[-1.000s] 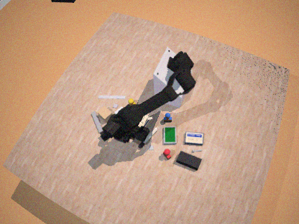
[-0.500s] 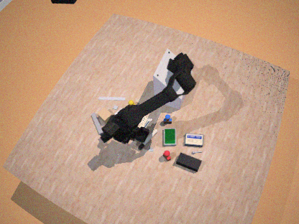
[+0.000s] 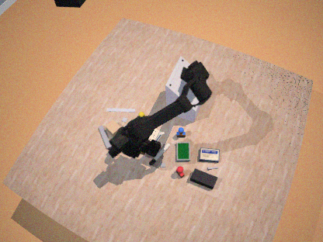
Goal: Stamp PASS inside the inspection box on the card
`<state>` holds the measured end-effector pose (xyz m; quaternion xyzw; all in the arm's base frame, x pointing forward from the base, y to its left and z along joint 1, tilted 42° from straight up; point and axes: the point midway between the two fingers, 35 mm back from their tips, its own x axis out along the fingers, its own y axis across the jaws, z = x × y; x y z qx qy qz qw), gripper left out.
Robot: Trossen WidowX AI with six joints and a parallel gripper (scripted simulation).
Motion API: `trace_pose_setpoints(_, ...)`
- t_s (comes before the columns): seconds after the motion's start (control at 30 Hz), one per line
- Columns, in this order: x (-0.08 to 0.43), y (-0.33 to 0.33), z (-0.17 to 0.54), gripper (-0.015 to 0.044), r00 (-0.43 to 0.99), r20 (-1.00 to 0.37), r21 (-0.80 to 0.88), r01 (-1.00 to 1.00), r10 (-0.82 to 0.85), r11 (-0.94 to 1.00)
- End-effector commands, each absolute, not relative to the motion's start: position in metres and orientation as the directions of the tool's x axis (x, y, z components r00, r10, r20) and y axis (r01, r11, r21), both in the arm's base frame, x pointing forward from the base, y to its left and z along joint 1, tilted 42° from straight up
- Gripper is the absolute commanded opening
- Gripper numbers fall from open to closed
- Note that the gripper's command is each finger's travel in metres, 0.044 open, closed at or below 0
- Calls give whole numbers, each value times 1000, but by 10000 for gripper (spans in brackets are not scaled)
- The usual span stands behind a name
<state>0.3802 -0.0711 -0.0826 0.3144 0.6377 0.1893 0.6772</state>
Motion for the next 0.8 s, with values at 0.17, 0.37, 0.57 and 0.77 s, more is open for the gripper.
trace_pose_setpoints(0.17,380,-75,-78,0,116,-748,664,139,654,735)
trace_pose_setpoints(0.37,377,-59,-62,0,115,-750,662,140,652,737)
trace_pose_setpoints(0.57,370,-37,-41,0,115,-751,660,142,650,738)
trace_pose_setpoints(0.77,361,-15,-23,0,114,-752,659,143,649,738)
